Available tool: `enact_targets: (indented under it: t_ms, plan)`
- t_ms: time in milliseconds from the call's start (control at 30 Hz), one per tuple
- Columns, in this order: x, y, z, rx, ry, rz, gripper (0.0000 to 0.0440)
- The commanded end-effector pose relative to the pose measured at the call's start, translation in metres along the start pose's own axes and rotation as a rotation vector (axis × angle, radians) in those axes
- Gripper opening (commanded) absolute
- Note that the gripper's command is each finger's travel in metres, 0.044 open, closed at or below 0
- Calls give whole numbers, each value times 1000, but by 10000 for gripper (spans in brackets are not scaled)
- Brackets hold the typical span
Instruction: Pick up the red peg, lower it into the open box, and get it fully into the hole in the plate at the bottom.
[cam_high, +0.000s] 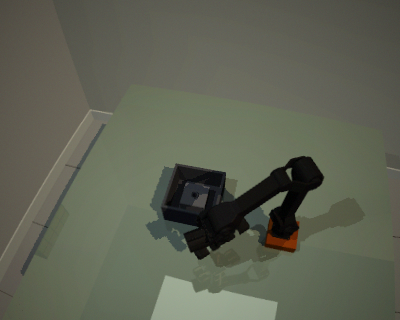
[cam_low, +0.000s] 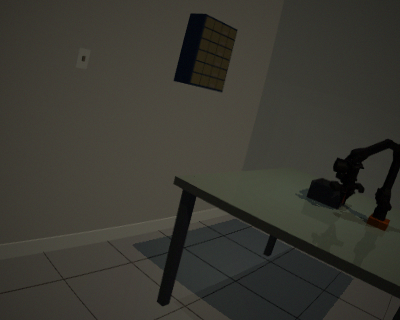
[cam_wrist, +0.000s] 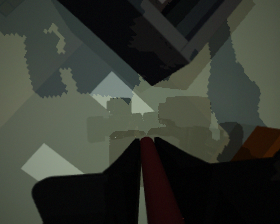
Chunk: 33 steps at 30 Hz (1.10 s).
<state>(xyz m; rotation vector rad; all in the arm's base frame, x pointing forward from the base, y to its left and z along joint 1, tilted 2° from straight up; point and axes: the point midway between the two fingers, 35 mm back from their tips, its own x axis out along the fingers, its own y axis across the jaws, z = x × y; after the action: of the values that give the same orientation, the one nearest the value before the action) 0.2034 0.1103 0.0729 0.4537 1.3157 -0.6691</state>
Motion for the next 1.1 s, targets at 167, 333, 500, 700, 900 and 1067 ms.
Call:
enact_targets:
  t_ms: [167,333,500,700,900,1067]
  plan:
    - [-31,0,35,77,-69,23,0]
    - [-38,-2,60,142,-105,27,0]
    - [-41,-6,85,199,-135,27,0]
    - [-37,-11,114,248,-164,23,0]
    - [-28,-16,142,271,-181,16,0]
    - [-16,-20,162,268,-183,12,0]
